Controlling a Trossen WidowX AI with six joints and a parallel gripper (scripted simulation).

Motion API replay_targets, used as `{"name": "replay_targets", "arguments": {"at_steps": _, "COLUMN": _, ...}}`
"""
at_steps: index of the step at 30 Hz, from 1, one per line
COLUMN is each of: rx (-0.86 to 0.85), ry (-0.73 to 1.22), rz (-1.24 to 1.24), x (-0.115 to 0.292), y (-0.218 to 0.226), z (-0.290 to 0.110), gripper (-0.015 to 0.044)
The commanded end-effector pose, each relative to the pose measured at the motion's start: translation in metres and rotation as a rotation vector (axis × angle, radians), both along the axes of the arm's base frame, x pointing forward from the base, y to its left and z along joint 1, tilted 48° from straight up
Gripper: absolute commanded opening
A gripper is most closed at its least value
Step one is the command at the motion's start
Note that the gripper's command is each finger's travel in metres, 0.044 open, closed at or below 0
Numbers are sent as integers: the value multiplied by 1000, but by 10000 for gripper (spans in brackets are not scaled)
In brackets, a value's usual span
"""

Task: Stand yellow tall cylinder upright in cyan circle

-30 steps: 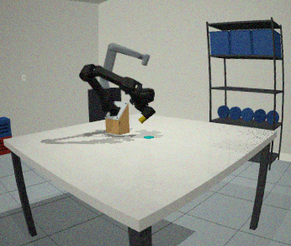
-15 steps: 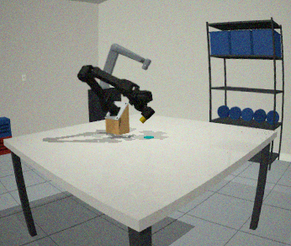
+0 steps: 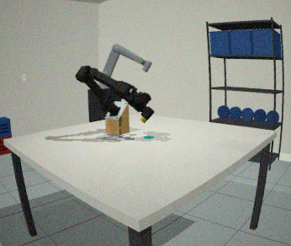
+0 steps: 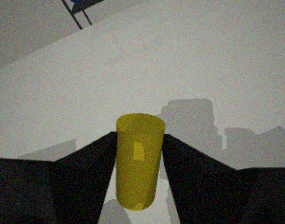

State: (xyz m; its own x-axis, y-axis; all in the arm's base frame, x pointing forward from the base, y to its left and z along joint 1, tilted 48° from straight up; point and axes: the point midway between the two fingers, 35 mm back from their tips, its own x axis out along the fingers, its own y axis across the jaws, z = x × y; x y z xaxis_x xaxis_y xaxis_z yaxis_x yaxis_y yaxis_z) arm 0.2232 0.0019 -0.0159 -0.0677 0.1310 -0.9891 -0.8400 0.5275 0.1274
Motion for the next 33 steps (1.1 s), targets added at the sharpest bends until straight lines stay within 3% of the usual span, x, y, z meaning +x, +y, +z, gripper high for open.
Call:
{"name": "replay_targets", "arguments": {"at_steps": 1, "rx": 32, "ry": -34, "rz": 8, "x": 1, "y": 0, "z": 2, "gripper": 105}}
{"name": "replay_targets", "arguments": {"at_steps": 33, "rx": 188, "ry": -213, "rz": 49, "x": 5, "y": -1, "z": 11, "gripper": 105}}
